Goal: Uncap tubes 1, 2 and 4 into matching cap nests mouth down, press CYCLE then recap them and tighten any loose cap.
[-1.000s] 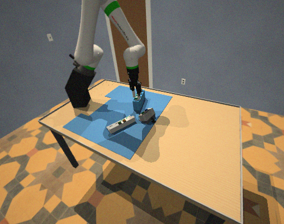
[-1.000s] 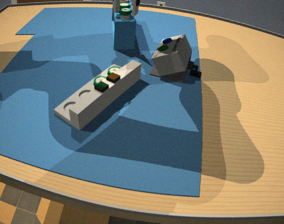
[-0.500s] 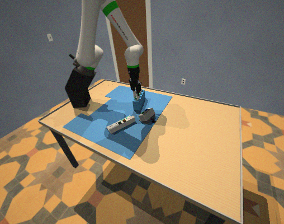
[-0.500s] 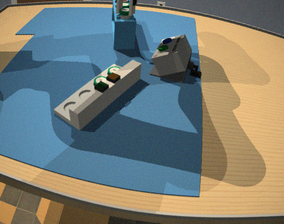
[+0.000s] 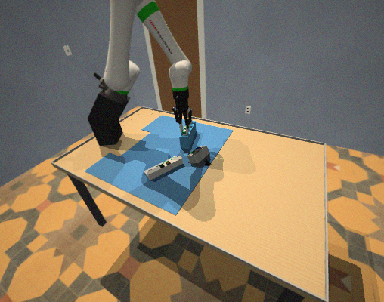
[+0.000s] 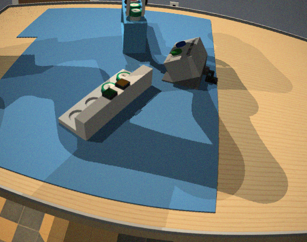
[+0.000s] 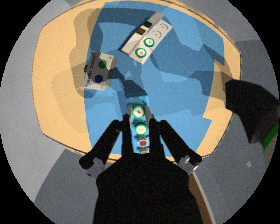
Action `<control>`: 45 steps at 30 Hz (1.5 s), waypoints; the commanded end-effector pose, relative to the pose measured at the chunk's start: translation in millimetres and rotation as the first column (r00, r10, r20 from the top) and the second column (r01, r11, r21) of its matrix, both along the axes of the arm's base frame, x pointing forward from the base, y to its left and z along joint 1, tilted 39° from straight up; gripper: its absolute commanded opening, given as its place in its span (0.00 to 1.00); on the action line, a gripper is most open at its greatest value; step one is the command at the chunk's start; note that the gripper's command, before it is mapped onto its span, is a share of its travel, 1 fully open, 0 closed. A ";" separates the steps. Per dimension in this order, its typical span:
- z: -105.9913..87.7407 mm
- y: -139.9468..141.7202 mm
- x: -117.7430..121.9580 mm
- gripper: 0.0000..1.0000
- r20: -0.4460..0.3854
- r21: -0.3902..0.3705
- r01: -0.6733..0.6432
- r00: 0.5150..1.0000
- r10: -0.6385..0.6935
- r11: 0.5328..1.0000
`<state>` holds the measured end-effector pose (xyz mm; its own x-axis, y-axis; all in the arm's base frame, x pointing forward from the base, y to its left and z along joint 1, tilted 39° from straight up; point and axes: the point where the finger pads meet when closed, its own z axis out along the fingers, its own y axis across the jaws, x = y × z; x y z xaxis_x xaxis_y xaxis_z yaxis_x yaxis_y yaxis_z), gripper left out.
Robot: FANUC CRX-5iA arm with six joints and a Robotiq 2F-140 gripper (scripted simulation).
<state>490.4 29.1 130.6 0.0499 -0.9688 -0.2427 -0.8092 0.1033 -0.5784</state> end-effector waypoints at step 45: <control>0.2 -1.4 0.0 0.35 -0.020 0.056 0.041 0.999 -0.040 0.998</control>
<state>490.6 28.2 131.0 0.2075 -0.9574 -0.2008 -0.7878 -0.0419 -0.6145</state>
